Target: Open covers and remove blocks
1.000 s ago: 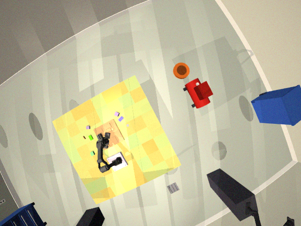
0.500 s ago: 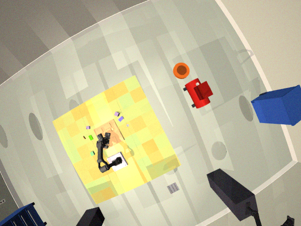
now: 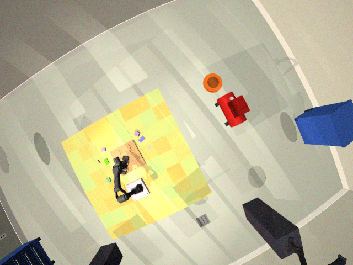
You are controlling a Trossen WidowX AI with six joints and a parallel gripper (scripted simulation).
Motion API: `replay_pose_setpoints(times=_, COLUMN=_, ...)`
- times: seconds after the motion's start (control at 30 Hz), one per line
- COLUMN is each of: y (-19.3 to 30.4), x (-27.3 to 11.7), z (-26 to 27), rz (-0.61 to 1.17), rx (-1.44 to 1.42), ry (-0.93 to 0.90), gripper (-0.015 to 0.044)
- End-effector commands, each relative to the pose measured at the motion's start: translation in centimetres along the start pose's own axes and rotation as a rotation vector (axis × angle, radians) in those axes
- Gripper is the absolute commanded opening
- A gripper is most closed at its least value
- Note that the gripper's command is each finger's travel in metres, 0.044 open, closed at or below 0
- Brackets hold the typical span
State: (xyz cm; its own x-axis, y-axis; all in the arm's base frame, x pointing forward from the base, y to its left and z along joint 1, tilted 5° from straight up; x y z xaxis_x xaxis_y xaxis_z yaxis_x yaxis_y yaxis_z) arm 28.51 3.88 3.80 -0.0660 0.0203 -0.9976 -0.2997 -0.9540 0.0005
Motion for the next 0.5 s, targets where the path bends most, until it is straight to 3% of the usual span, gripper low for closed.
replay_pose_setpoints(times=0.0, y=-0.1, x=-0.8, z=-0.1, rz=-0.001, rx=0.002, ry=0.007, gripper=0.008)
replay_pose_setpoints(times=0.47, y=-0.1, x=-2.6, z=-0.1, rz=0.0, rx=0.003, ry=0.007, gripper=0.008)
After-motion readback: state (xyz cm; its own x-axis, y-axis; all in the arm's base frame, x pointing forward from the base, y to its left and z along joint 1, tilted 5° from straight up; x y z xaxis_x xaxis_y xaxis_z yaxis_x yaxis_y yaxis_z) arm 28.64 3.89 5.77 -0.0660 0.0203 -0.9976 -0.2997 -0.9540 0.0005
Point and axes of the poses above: the point midway between the two fingers, 35 mm back from their tips, its own x axis out along the fingers, its own z axis across the jaws, y = z × x, the point moved 4 cm from there along -x, back along the fingers, and after that the axes turned 14 degrees about -x, right-handed, at the moved point
